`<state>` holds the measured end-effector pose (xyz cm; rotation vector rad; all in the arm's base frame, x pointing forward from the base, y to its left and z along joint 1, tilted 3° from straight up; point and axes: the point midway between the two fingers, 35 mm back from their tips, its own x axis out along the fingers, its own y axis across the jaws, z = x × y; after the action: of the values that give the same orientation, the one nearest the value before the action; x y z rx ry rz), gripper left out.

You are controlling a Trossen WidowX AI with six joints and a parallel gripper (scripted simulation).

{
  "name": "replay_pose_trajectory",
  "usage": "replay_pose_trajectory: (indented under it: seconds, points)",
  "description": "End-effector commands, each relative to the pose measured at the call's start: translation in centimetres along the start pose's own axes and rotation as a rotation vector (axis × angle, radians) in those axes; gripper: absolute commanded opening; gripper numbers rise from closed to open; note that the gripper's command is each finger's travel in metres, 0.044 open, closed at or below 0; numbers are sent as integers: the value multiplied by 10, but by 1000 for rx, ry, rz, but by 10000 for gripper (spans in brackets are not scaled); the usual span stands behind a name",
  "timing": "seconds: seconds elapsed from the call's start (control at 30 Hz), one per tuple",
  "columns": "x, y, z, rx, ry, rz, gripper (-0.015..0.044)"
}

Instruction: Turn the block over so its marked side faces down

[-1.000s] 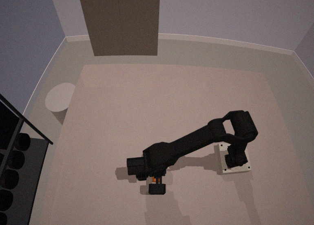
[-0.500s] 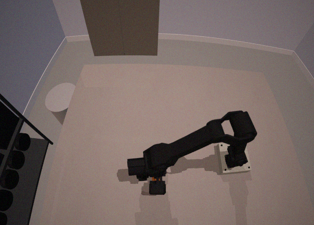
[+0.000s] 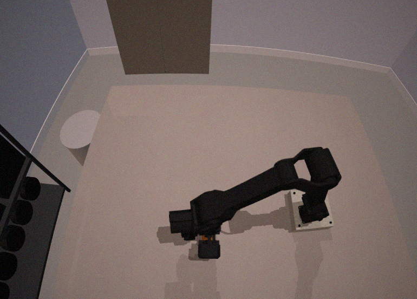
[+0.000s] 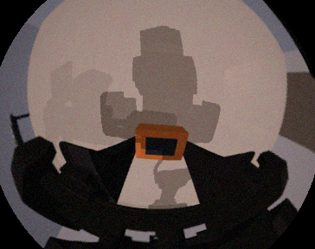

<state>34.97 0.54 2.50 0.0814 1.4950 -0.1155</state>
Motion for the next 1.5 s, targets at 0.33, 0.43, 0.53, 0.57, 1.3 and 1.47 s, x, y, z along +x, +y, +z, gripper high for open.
replay_pose_trajectory:
  seconds: [0.33,0.43,0.53,0.57,1.3,1.47]
  points:
    - [-29,0,0,-2,0,-2,0]
    - [-28,0,1,-4,-25,-3,0]
    - [-26,0,1,-6,-74,-4,0]
    - [-25,0,2,-7,-90,-5,0]
    - [-19,1,-1,-9,-449,-5,0]
    - [-21,0,-4,-6,-531,-3,0]
